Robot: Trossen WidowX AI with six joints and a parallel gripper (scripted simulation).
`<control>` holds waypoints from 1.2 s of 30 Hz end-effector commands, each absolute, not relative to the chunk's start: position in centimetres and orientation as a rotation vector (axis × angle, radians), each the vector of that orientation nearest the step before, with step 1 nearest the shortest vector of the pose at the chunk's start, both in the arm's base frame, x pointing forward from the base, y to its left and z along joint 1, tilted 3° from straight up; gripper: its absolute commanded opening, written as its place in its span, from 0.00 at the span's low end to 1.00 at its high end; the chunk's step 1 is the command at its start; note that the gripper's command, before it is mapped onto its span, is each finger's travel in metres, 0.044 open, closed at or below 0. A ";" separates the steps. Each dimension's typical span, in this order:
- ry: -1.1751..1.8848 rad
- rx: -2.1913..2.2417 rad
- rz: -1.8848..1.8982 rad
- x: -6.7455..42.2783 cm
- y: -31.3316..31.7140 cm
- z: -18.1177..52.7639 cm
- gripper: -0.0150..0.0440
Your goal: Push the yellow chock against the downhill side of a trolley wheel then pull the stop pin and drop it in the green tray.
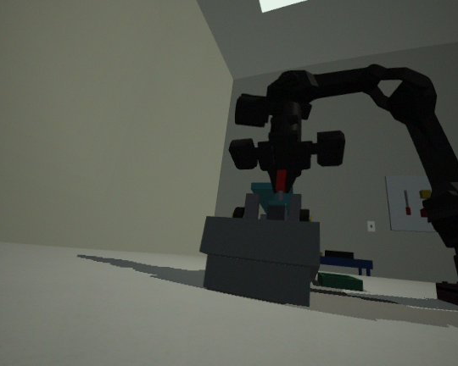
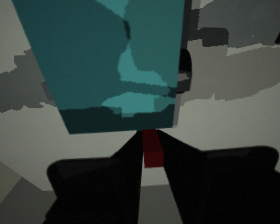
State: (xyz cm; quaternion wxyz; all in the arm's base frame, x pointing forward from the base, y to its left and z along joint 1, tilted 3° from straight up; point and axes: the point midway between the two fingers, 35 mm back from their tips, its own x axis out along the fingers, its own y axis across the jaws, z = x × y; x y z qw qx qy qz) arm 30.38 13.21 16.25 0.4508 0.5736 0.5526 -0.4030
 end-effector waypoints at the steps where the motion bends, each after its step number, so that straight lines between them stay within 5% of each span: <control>1: 1.366 1.421 -0.990 30.4 13.2 16.7 0.25; 36: 1.366 1.421 -0.990 30.2 12.8 19.5 0.25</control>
